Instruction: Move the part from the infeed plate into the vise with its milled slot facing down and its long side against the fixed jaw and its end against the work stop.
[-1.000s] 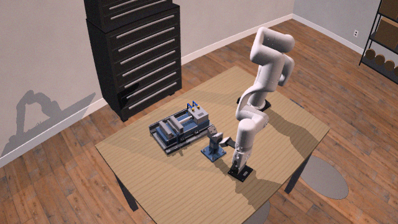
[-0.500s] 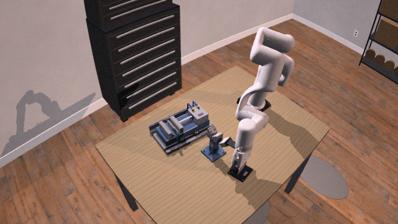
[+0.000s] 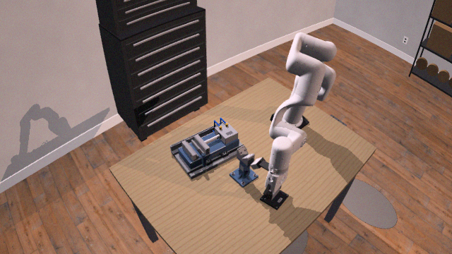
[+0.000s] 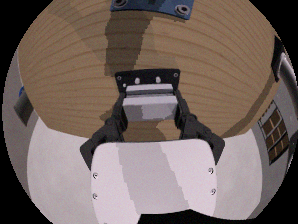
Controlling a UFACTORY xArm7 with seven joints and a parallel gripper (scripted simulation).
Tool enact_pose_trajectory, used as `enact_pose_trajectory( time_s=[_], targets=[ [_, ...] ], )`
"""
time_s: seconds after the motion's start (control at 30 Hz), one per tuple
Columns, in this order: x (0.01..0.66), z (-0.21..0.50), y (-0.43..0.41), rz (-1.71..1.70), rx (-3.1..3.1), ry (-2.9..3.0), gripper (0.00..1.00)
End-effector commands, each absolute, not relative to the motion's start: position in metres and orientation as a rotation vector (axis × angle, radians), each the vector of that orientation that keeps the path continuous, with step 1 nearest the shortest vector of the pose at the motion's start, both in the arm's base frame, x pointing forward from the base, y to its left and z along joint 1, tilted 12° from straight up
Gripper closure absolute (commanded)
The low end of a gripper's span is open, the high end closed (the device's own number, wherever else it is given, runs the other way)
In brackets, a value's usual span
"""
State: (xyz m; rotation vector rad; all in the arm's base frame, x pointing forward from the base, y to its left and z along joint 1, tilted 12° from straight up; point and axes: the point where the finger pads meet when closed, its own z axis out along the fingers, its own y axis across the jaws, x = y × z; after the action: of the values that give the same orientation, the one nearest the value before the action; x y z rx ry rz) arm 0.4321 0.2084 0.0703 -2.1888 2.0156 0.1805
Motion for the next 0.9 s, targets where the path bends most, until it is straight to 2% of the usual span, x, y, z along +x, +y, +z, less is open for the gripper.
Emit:
enact_pose_trajectory(
  time_s=[0.0,0.87],
  targets=[
    [0.434,0.079,0.207,0.176,-2.185,2.013,1.00],
    [0.431,0.151,0.192,0.176,-2.185,2.013,1.00]
  ],
)
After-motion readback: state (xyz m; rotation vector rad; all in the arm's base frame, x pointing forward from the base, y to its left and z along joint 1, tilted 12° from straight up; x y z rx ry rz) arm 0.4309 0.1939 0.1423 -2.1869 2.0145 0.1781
